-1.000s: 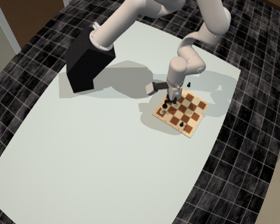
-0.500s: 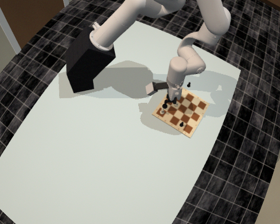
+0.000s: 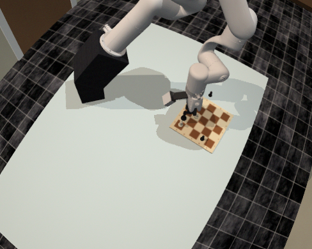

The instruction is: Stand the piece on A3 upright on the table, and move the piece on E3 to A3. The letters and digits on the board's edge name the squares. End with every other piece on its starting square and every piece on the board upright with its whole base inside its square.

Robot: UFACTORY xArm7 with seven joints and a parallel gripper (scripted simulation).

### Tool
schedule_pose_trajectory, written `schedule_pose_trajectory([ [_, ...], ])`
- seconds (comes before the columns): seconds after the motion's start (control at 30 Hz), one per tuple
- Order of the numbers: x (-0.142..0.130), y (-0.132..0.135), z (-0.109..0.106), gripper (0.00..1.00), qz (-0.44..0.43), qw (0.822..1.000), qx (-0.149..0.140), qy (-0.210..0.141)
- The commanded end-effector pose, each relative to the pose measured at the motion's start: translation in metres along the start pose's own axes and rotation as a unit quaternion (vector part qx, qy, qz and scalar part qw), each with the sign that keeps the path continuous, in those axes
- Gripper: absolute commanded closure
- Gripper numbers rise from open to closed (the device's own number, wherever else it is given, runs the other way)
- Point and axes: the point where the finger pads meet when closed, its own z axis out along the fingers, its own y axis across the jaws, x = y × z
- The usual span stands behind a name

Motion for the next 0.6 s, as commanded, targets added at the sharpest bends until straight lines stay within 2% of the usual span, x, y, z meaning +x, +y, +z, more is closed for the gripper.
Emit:
schedule_pose_trajectory([
  [0.0, 0.0001, -0.0009, 0.0005, 1.0, 0.0, 1.0, 0.001, 0.0],
  [0.57, 0.0001, -0.0009, 0.0034, 1.0, 0.0, 1.0, 0.001, 0.0],
])
